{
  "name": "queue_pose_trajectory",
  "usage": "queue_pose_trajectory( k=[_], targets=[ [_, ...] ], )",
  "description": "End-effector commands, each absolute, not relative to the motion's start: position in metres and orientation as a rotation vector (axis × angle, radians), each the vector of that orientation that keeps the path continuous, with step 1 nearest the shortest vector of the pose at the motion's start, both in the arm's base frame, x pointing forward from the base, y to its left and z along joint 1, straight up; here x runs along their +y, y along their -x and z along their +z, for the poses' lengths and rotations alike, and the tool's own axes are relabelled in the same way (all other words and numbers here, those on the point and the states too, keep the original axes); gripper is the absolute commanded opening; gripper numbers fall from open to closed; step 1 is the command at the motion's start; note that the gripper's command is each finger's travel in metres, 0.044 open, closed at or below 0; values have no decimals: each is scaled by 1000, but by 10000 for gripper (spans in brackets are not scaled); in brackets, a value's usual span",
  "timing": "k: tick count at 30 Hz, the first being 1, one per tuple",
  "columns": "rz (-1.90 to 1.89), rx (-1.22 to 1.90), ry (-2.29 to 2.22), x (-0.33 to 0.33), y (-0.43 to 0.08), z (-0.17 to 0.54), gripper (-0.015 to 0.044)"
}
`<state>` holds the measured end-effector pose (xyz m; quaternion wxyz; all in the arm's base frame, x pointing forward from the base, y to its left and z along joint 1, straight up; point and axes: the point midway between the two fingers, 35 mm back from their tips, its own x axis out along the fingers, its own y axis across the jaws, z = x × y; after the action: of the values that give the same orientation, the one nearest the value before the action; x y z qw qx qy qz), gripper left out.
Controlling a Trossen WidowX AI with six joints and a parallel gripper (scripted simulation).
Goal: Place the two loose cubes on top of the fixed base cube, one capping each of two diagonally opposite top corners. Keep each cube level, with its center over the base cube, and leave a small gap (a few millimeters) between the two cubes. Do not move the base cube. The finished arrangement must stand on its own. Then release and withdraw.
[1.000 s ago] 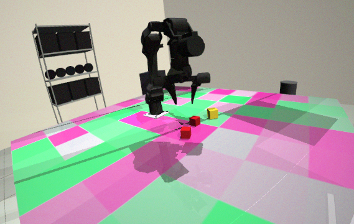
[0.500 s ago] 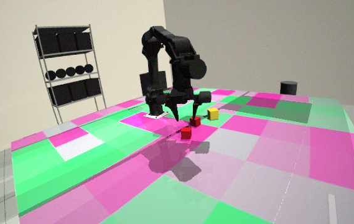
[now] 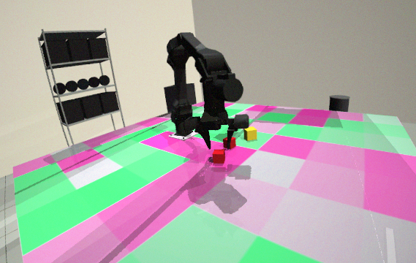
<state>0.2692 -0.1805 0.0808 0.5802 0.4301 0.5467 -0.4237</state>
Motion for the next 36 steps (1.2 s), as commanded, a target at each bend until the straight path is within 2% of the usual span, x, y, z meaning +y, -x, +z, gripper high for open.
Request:
queue_pose_trajectory(
  k=[1,13,19,36],
  targets=[
    [-992,1293,-1002,-180,-267,71,265],
    [-992,1293,-1002,-180,-267,54,265],
    [-992,1293,-1002,-180,-267,54,107],
    [-992,1293,-1002,-182,-271,92,105]
  ],
)
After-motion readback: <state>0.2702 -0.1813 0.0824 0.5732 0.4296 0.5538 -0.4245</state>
